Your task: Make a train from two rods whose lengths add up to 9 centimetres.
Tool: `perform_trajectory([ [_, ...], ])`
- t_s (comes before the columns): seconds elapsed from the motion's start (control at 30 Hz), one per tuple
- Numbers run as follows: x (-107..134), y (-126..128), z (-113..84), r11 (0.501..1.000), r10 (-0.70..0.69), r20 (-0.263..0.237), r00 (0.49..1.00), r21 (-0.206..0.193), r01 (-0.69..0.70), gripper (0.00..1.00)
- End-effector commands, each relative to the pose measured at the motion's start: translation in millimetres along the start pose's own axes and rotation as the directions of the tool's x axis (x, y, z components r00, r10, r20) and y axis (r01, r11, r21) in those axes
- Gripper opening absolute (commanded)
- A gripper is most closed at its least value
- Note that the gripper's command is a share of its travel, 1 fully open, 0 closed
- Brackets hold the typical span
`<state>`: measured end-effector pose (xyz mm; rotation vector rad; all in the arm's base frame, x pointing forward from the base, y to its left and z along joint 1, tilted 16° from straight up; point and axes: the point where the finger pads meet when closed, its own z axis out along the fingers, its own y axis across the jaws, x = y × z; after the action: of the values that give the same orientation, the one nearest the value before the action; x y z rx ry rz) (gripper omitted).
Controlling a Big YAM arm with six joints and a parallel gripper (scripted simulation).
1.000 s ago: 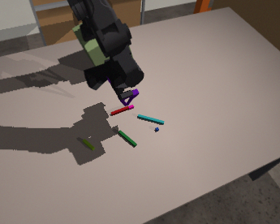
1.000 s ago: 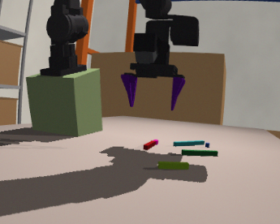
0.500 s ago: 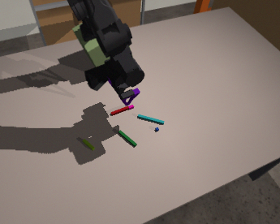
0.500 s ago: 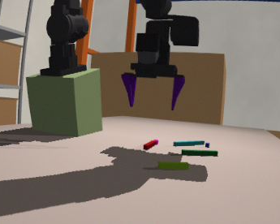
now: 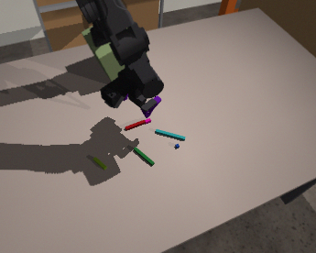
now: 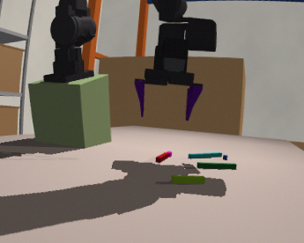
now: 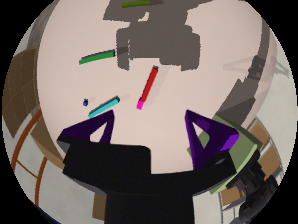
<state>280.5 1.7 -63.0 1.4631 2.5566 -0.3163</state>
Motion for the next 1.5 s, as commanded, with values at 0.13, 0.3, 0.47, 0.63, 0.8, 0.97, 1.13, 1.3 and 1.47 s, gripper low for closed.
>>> perform_trajectory([
  [0.13,-7.3,31.3,-10.5,0.982,-0.178,0.034,0.983,-0.058,0.180,1.00],
  [0.3,-6.9,31.2,-10.3,0.968,-0.244,0.037,0.969,-0.054,0.245,1.00],
  [0.47,-6.8,32.3,-10.1,0.949,-0.310,0.042,0.950,-0.053,0.312,1.00],
  [0.63,-6.3,32.7,-9.5,0.923,-0.379,0.045,0.924,-0.050,0.381,1.00],
  [0.8,-8.1,34.4,-13.3,0.924,-0.375,0.053,0.925,-0.059,0.378,1.00],
  [0.97,-5.2,31.8,-5.2,0.854,-0.517,0.044,0.855,-0.036,0.519,1.00],
  [1.13,-8.5,34.6,-10.6,0.857,-0.510,0.059,0.858,-0.048,0.512,1.00],
  [1.3,-8.5,34.6,-10.6,0.857,-0.510,0.059,0.858,-0.048,0.512,1.00],
  [1.47,-6.5,33.6,-7.0,0.811,-0.581,0.054,0.812,-0.037,0.583,1.00],
])
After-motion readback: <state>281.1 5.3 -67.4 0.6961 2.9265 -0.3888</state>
